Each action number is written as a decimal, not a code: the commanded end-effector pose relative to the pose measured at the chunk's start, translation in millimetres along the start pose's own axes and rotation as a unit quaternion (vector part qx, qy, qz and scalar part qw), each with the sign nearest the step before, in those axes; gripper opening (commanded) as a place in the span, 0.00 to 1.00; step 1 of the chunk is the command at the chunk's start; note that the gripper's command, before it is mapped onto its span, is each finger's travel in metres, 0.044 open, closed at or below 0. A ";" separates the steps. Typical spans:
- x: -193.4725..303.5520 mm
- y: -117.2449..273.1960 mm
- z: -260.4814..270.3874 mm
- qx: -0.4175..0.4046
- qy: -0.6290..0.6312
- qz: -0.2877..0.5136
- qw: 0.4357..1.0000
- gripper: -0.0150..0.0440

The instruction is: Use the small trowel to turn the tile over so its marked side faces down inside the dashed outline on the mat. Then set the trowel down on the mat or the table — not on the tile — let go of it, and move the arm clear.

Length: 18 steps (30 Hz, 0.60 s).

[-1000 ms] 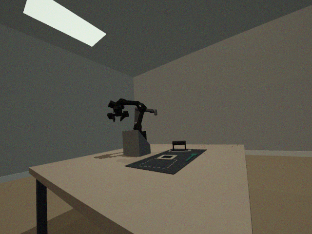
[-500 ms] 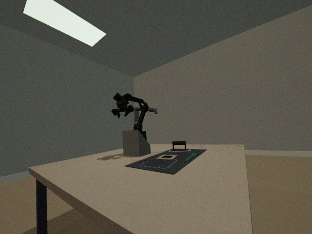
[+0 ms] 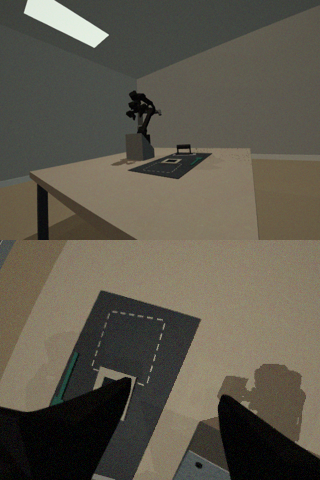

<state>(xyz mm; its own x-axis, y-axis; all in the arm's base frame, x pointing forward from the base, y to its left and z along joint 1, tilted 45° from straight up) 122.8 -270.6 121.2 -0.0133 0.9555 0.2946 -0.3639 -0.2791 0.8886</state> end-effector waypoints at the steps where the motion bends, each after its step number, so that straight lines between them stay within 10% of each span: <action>1: 9.7 -7.2 28.9 0.002 -0.029 0.006 1.000 0.71; 18: 87.5 -45.4 140.1 0.026 -0.195 0.054 0.979 0.71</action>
<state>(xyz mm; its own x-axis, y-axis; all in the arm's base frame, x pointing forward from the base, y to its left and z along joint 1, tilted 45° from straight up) 251.0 -203.7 151.6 0.2560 0.8512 0.4581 -0.3349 -0.3665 0.8680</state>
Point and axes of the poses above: the point midway between the two fingers, 35 mm back from their tips, its own y axis back along the fingers, its own z axis across the jaws, x = y × z, the point moved 6 cm from there along y, back along the fingers, and after that the axes turned 4 degrees about -y, right-handed, at the moved point
